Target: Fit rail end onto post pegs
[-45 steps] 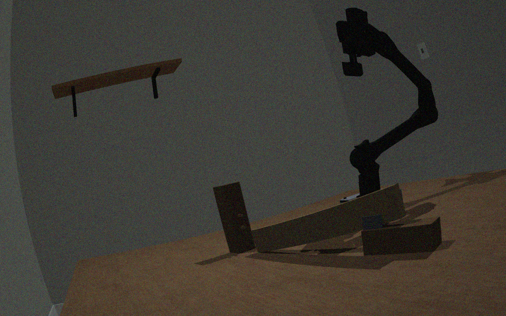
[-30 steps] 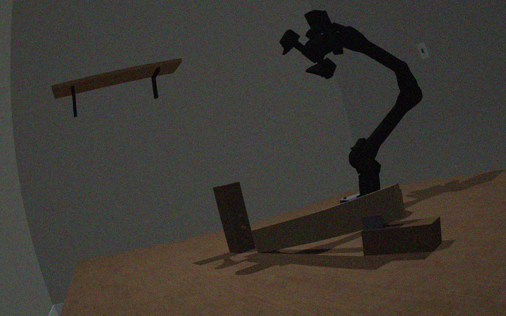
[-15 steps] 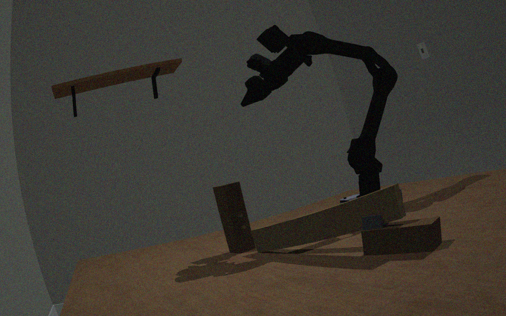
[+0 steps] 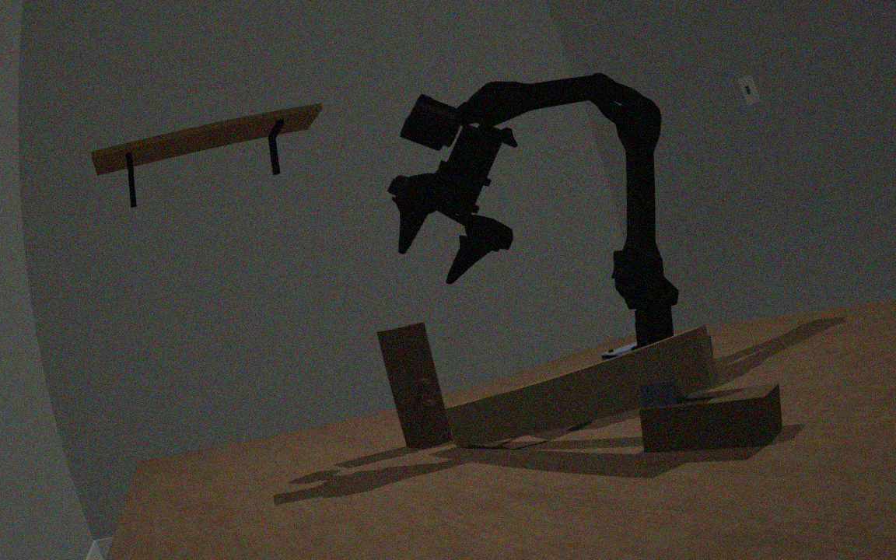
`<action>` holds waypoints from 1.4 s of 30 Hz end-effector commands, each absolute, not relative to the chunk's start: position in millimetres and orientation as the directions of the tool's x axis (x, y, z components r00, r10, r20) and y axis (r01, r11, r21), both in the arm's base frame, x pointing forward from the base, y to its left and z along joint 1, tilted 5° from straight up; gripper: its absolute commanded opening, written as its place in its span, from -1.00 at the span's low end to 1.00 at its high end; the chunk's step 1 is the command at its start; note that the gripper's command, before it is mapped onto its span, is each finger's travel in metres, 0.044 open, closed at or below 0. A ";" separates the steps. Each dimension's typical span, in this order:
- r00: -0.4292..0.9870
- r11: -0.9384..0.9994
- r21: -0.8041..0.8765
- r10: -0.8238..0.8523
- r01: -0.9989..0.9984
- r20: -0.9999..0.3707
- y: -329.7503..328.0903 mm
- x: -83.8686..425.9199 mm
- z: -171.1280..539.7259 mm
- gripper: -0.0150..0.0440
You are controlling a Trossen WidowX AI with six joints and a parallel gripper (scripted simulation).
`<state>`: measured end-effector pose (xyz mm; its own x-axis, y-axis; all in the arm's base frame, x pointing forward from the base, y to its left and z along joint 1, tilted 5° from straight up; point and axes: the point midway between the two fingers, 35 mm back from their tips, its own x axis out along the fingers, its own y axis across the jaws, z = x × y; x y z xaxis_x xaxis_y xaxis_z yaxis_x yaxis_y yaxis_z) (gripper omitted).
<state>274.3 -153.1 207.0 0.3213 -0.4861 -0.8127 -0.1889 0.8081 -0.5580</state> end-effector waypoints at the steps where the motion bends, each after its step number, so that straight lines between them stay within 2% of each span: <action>1: 0.236 0.625 -0.349 -0.259 -0.698 -0.937 -112.3 298.5 147.2 1.00; 7: 0.121 0.306 -0.138 -0.075 -0.942 -0.990 -72.9 305.5 101.9 1.00; 13: -0.003 -0.025 0.001 0.072 -1.000 -0.997 -36.8 299.6 66.8 1.00; 42: -0.003 -0.027 0.001 0.073 -1.000 -0.997 -38.5 303.6 41.4 1.00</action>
<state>304.1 -39.6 48.3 0.0017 0.0679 -0.9977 -0.9997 -0.0225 -0.0033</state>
